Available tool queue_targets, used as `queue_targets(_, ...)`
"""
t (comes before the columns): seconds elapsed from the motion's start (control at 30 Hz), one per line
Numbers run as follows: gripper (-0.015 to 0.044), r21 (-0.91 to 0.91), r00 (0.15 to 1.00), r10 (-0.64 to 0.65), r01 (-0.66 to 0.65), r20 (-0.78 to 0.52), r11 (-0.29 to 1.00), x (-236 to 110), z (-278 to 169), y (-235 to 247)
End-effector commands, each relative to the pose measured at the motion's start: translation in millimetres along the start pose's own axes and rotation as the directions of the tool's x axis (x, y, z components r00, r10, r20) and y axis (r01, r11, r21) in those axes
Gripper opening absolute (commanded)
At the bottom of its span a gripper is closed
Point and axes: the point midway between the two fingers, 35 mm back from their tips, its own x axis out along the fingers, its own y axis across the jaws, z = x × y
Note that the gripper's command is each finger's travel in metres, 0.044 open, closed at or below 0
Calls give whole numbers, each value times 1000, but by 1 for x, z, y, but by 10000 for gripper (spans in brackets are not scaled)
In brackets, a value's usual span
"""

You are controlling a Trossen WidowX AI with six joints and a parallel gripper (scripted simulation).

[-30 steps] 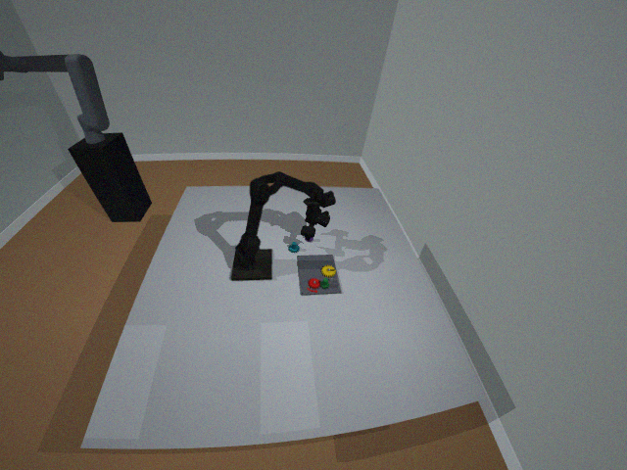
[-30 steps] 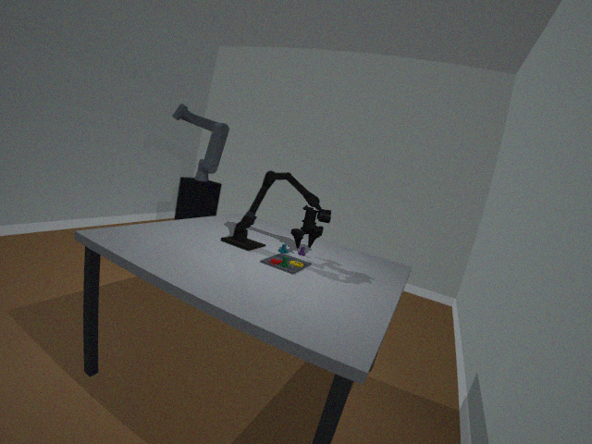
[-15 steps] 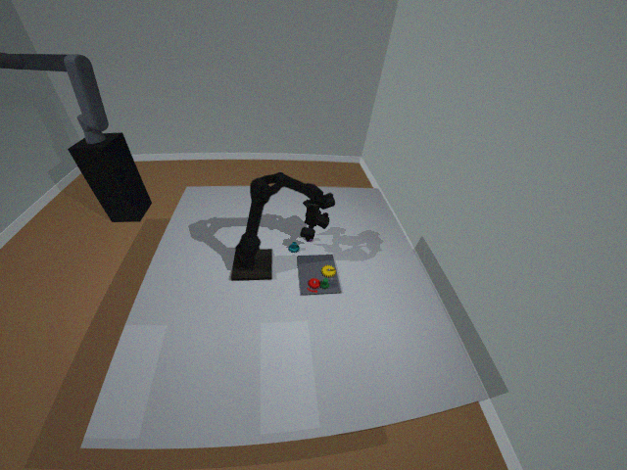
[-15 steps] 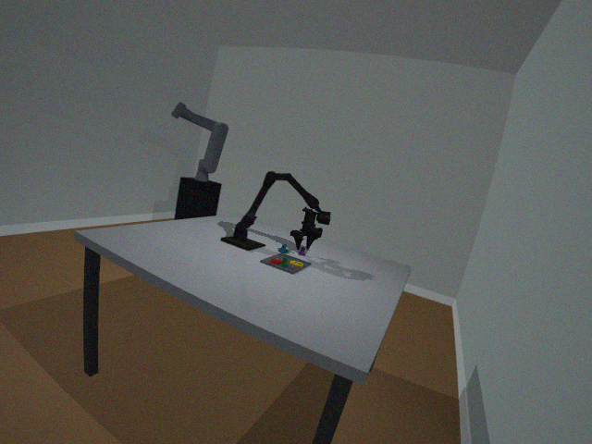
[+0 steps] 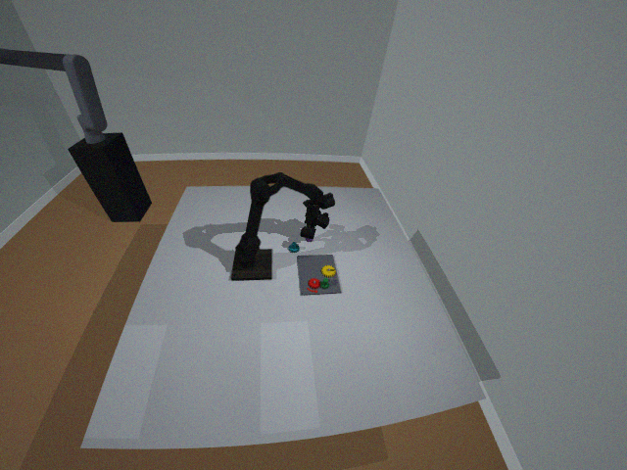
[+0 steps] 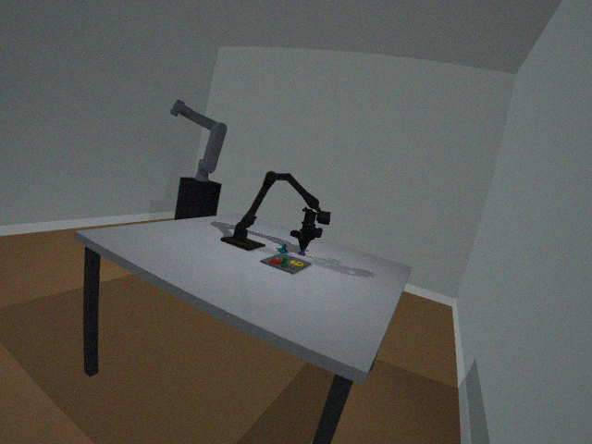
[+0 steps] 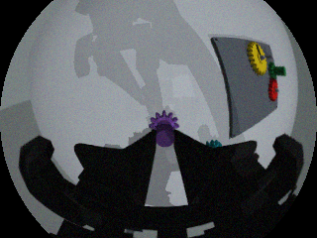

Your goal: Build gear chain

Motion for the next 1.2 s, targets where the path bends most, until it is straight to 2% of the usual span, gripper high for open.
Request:
queue_targets(0.0, 19, 5, 1000, 1, -1, -2, 1000, 1, 0, 0)
queue_targets(0.03, 0, 5, 1000, 1, -1, -2, 1000, 1, 0, 0)
queue_targets(1.17, 0, 5, 1000, 1, -1, -1, 1000, -61, 10, 8)
